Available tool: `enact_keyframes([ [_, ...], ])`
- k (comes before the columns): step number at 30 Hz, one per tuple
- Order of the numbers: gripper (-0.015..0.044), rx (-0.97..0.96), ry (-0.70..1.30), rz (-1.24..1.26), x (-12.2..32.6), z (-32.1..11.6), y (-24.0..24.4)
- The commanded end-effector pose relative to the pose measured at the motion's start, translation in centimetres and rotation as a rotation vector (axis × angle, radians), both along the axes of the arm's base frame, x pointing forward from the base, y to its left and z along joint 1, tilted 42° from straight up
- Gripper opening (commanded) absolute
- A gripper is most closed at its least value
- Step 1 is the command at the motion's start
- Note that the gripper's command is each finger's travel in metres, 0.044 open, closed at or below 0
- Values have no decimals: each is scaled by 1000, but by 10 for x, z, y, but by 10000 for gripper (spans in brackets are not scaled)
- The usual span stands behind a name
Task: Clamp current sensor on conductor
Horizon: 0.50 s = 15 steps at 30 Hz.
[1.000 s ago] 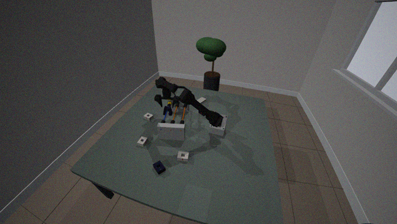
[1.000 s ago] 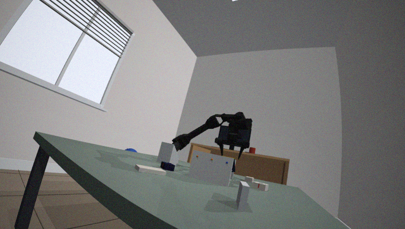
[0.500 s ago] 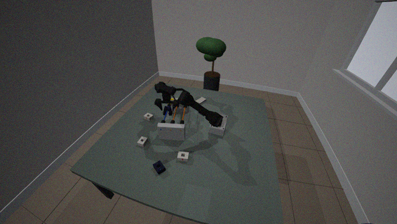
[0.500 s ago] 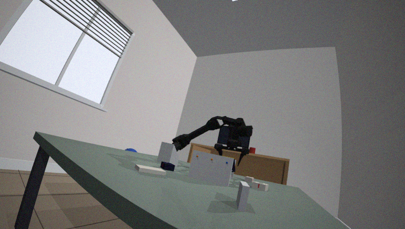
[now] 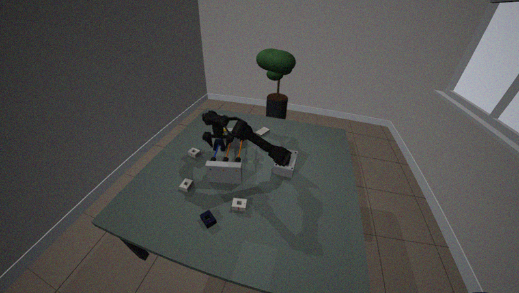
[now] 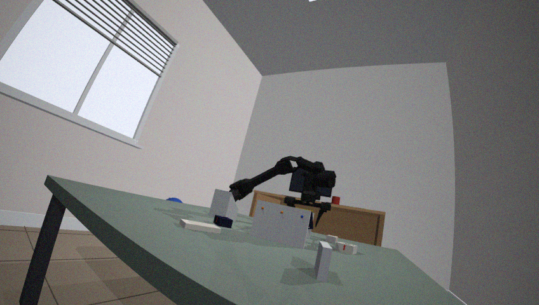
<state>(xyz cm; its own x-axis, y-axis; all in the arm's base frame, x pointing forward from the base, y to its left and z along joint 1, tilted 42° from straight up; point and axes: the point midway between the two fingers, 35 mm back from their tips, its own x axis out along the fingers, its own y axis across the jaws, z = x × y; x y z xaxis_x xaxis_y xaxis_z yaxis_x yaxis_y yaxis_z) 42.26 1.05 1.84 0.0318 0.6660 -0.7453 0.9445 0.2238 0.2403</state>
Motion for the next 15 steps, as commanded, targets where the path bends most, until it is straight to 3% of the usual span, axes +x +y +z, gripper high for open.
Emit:
enact_keyframes([
  [1, 440, 6, 3, -2, 0, -5, 5],
  [4, 387, 0, 1, 0, 0, -2, 2],
  [15, 314, 0, 1, 0, 0, -2, 2],
])
